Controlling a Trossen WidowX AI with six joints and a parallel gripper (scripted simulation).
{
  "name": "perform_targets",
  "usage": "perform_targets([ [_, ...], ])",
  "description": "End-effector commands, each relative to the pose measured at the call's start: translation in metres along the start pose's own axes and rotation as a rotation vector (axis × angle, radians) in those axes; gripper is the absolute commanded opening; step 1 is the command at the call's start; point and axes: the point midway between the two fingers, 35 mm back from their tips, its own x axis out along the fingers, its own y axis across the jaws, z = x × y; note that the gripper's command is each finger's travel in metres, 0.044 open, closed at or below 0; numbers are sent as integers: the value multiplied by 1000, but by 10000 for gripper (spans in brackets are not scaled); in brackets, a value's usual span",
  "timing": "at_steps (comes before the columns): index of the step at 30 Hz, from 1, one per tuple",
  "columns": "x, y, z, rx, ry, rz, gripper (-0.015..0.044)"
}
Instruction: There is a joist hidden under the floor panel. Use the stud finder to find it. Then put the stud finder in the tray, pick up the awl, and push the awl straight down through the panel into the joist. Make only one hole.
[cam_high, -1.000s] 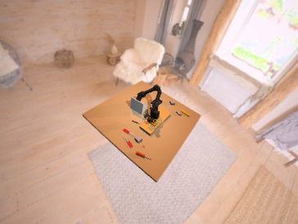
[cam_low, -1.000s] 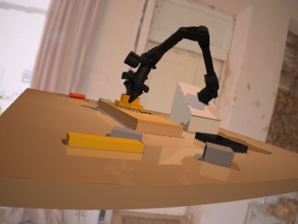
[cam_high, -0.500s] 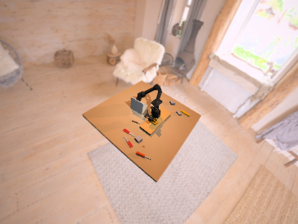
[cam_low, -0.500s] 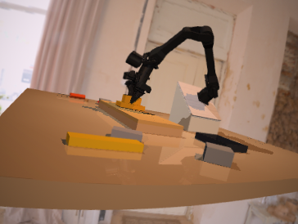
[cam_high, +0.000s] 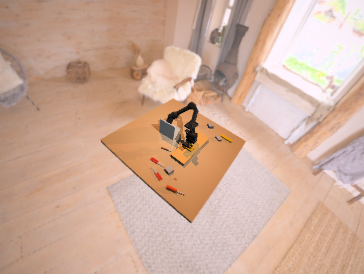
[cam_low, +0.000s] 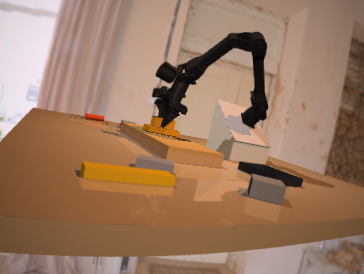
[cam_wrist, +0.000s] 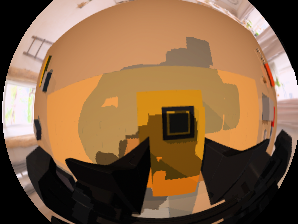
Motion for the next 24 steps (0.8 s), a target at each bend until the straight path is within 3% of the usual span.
perform_targets([
  [1, 1, 8, -1, -3, 2, 8, 0],
  [24, 1, 42, -1, -2, 2, 10, 0],
])
